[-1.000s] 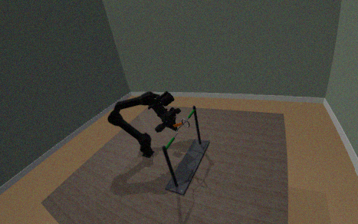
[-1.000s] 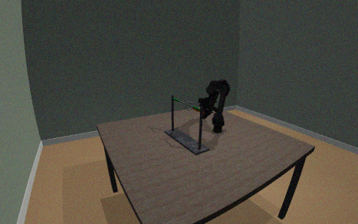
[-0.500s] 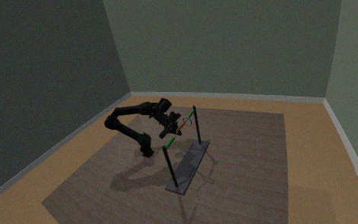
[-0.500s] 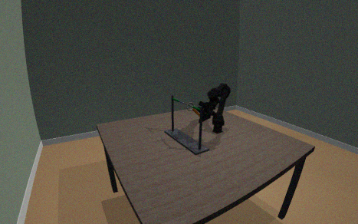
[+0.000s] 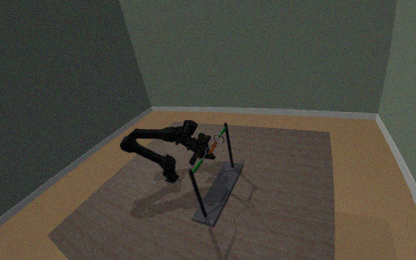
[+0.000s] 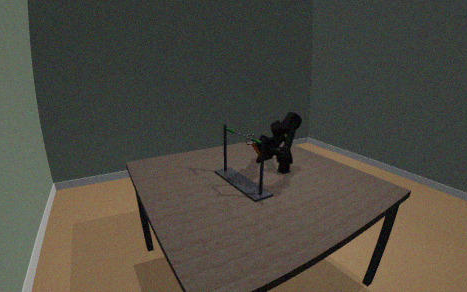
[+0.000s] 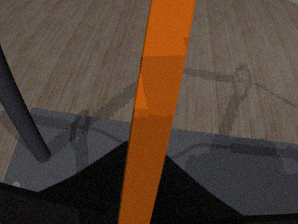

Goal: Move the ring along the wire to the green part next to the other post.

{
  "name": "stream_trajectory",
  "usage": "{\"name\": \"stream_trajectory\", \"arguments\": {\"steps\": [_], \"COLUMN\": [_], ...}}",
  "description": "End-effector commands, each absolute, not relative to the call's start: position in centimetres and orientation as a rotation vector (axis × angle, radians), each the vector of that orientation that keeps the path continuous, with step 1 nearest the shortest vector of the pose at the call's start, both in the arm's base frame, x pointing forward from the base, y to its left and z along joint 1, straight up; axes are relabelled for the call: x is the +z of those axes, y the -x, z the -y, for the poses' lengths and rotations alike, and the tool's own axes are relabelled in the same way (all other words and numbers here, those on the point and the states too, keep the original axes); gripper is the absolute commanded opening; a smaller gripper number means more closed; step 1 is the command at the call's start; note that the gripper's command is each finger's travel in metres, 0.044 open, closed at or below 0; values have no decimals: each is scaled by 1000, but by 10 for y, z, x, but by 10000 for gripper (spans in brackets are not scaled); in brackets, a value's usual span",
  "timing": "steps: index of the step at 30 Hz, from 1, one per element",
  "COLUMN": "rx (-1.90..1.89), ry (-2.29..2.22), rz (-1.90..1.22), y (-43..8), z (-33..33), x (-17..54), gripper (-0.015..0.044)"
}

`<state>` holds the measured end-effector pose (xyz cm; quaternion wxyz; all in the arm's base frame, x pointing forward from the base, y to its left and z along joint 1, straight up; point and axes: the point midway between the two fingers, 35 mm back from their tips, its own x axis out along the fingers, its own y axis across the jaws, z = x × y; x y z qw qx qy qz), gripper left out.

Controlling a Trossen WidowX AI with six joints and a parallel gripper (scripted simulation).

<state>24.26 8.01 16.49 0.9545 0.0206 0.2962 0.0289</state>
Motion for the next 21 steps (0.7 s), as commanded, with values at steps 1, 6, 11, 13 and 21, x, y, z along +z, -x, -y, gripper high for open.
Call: {"name": "stream_trajectory", "arguments": {"steps": [1, 6, 11, 13, 21], "rx": [72, 79, 83, 84, 90], "ry": [-29, -26, -25, -25, -24], "rz": [-586, -584, -579, -564, -492], "y": [-243, -243, -243, -245, -253], "z": [-83, -87, -92, -93, -102], "x": [166, 166, 166, 165, 161], "gripper": [-150, -150, -150, -150, -150]}}
